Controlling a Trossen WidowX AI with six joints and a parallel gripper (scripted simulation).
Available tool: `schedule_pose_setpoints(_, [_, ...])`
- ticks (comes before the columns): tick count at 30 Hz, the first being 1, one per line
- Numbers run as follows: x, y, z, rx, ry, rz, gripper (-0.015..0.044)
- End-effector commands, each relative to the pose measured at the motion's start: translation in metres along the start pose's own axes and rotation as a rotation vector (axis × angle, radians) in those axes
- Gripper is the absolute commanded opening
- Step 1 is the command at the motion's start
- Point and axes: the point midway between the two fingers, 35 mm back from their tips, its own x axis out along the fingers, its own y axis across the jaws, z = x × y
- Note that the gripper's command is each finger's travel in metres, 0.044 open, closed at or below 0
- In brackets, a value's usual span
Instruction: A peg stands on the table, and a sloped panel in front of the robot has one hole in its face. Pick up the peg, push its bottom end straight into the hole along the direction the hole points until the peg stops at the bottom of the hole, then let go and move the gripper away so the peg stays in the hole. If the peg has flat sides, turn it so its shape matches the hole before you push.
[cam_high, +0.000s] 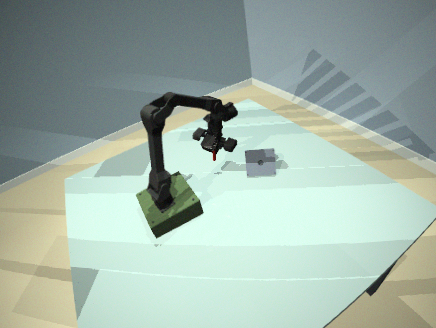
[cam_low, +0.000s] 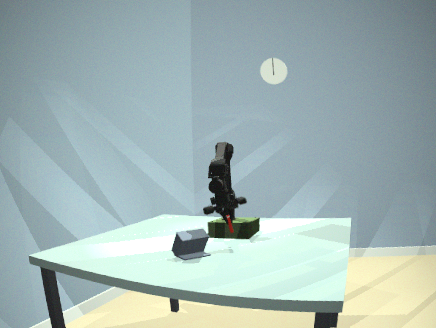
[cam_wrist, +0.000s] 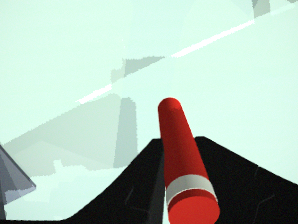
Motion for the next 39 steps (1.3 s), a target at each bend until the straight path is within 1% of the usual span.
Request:
schedule_pose_setpoints(1, [-0.003, 0.006, -0.003, 0.010, 0.022, -0.017, 0.0000])
schedule_pose_setpoints(39, [-0.012, 0.051, -0.003, 0.131, 0.129, -0.148, 0.0000])
